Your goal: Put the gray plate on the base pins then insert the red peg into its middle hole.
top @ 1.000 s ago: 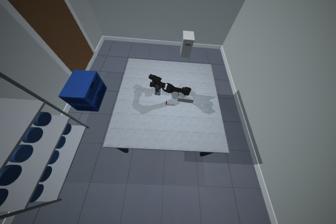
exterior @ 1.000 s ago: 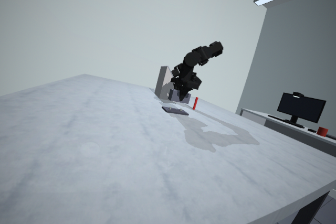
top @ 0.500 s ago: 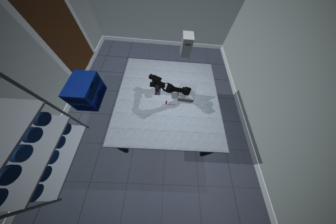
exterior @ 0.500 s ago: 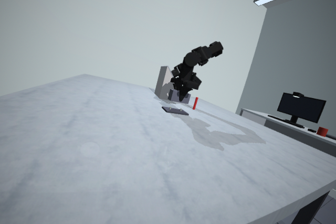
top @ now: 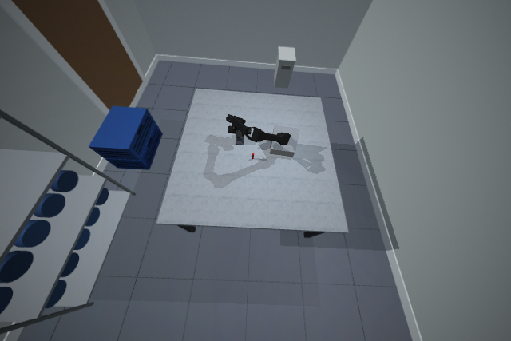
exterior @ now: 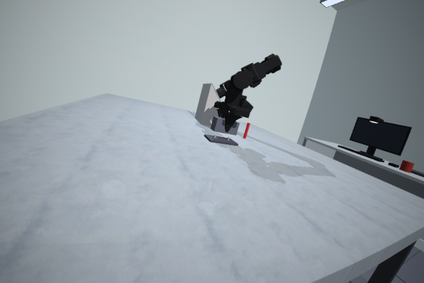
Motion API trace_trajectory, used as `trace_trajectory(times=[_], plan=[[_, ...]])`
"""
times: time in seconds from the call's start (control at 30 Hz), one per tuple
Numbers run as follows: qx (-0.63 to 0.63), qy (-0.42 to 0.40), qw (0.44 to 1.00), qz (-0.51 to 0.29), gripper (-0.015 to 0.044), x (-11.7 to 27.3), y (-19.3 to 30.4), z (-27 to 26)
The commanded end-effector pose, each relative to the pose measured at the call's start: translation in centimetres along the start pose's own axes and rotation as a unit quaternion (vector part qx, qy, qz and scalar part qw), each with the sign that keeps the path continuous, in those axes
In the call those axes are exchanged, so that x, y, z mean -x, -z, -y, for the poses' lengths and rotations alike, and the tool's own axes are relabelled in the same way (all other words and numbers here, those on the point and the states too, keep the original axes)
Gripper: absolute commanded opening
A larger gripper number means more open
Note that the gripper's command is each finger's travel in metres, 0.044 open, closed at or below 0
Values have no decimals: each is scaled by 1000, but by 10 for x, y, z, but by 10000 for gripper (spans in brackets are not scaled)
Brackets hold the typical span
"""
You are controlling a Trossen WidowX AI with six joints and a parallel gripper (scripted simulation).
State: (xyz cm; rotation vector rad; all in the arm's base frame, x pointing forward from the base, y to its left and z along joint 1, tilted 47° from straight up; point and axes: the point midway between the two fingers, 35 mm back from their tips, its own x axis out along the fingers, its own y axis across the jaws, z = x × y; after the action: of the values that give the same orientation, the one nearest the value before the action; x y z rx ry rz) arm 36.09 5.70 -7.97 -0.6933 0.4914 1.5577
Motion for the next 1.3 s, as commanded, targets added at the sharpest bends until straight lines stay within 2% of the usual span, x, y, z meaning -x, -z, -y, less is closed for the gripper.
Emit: trace_trajectory(times=[0.0,0.4,1.27], plan=[[-4,-2,1000,2,0,-6,0,-2],[-4,-2,1000,3,0,-25,0,-3],[-4,-2,1000,3,0,-33,2,-3]])
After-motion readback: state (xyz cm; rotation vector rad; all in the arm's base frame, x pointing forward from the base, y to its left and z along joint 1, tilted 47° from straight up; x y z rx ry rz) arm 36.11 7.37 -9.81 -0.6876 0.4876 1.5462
